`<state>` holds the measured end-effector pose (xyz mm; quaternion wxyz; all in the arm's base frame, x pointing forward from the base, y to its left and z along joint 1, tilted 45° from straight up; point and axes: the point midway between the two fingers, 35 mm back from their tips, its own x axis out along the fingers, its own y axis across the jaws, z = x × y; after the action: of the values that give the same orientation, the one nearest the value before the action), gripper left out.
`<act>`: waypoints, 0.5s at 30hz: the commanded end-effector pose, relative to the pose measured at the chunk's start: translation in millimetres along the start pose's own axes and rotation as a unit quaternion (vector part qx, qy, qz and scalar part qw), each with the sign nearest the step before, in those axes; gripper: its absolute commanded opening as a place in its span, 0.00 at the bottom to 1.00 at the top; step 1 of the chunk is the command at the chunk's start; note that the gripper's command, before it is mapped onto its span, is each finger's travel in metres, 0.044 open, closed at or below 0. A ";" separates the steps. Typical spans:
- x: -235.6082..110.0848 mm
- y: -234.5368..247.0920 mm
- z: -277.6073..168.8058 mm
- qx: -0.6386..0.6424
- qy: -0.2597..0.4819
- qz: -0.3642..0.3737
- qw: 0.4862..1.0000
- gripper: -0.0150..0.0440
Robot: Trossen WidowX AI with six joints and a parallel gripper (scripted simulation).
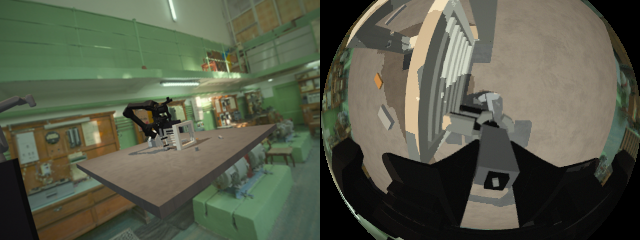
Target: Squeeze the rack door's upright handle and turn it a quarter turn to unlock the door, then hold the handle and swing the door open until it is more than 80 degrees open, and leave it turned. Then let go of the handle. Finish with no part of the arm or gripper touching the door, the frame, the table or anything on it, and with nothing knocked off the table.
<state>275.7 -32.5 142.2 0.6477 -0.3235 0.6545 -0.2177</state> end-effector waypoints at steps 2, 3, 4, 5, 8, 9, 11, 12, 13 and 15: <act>-0.4 -11.0 3.2 -0.045 -0.001 -0.002 0.999 0.28; -0.4 -12.9 3.8 -0.053 -0.001 -0.002 0.999 0.28; -0.4 -14.6 4.3 -0.059 -0.001 -0.003 0.998 0.28; -0.4 -16.3 4.9 -0.066 -0.001 -0.003 0.998 0.28; -0.4 -19.9 6.0 -0.079 -0.001 -0.003 0.997 0.28; -0.4 -20.1 6.0 -0.080 -0.001 -0.003 0.997 0.28; -0.4 -20.1 6.0 -0.080 -0.001 -0.003 0.997 0.28; -0.4 -20.1 6.0 -0.080 -0.001 -0.003 0.997 0.28; -0.4 -20.1 6.0 -0.080 -0.001 -0.003 0.997 0.28; -0.4 -20.1 6.0 -0.080 -0.001 -0.003 0.997 0.28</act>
<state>283.7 -44.6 155.2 0.6230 -0.3700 0.6679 -0.1702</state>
